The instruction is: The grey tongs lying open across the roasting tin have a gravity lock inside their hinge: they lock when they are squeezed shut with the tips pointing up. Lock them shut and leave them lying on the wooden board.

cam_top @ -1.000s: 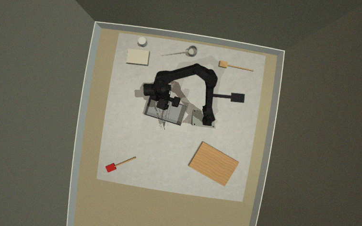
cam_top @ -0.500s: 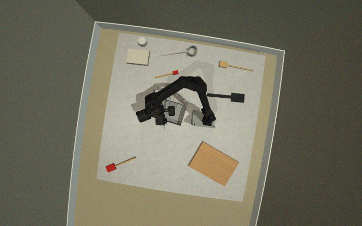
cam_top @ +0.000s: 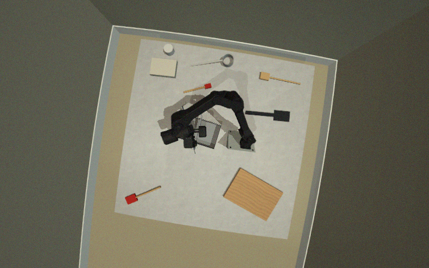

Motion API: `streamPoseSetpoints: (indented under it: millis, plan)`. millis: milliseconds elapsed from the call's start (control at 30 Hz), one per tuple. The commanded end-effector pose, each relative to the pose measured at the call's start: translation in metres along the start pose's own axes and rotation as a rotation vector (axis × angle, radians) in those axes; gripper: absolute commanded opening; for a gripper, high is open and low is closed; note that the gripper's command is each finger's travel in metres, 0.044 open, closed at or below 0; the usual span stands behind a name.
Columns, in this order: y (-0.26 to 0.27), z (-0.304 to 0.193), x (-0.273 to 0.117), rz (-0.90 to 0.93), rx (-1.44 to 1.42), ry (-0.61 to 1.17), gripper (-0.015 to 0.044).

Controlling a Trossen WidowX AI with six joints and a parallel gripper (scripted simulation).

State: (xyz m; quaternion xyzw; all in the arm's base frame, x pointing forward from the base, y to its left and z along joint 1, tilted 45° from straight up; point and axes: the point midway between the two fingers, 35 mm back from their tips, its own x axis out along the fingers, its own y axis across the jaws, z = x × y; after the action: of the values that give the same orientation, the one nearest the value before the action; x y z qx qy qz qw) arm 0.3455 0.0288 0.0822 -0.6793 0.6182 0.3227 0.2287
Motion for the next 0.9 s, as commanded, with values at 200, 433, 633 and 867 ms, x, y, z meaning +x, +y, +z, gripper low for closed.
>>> streamPoseSetpoints:
  millis: [200,433,633,867]
  plan:
    - [-0.002,0.000,0.016,-0.002,-0.004,0.002,0.0440]
    - [-0.002,0.000,0.028,-0.002,-0.004,0.001,0.0440]
    - [-0.003,0.000,0.038,-0.003,-0.004,0.002,0.0440]
    - [-0.003,0.000,0.049,-0.003,-0.004,0.002,0.0440]
